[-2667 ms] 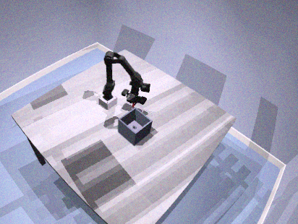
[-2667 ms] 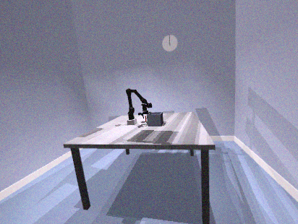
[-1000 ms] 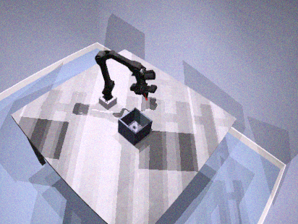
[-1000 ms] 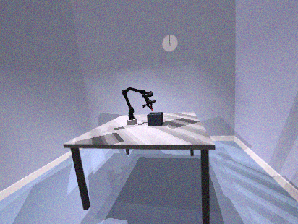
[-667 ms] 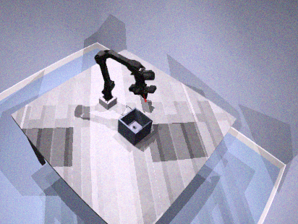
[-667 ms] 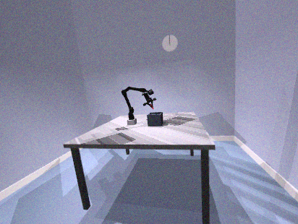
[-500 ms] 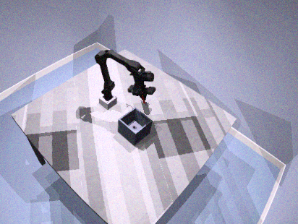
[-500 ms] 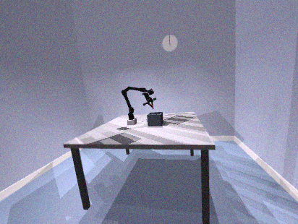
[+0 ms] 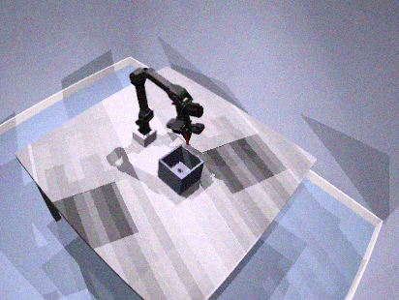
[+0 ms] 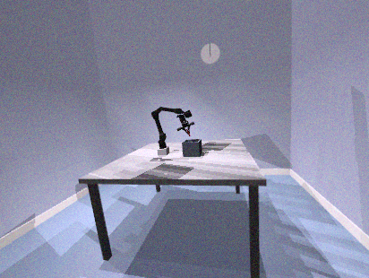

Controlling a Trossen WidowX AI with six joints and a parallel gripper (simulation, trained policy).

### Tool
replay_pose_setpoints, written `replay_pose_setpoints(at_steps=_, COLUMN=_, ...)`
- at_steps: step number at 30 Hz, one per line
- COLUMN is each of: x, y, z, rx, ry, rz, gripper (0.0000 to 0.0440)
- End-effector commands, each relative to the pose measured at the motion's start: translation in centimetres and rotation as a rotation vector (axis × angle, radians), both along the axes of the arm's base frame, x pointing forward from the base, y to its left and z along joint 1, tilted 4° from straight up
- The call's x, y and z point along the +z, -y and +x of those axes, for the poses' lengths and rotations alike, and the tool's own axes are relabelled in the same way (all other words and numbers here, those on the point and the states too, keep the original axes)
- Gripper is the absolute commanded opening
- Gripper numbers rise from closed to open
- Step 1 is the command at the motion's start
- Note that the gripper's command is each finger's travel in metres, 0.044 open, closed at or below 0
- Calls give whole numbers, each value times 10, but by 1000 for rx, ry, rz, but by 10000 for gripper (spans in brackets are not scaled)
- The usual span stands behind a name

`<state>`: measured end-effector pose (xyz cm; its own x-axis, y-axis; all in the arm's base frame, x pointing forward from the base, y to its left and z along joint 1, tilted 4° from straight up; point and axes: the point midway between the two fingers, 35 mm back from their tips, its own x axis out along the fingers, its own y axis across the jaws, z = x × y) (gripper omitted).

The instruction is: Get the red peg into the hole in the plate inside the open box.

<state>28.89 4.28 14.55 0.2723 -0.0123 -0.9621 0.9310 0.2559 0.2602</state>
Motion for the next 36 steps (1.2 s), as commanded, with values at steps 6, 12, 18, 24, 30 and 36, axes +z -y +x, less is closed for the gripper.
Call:
replay_pose_setpoints(at_steps=6, x=-4, y=24, z=8, rx=-15, ry=-36, rz=-21, gripper=0)
replay_pose_setpoints(at_steps=12, x=-9, y=37, z=13, rx=-17, ry=-64, rz=-24, gripper=0)
replay_pose_setpoints(at_steps=18, x=-17, y=50, z=18, rx=-16, ry=-90, rz=-27, gripper=0)
replay_pose_setpoints(at_steps=24, x=-30, y=62, z=22, rx=-15, ry=-116, rz=-29, gripper=0)
replay_pose_setpoints(at_steps=30, x=-47, y=69, z=25, rx=-11, ry=-141, rz=-20, gripper=0)
replay_pose_setpoints(at_steps=36, x=-63, y=72, z=29, rx=-2, ry=-158, rz=-3, gripper=0)
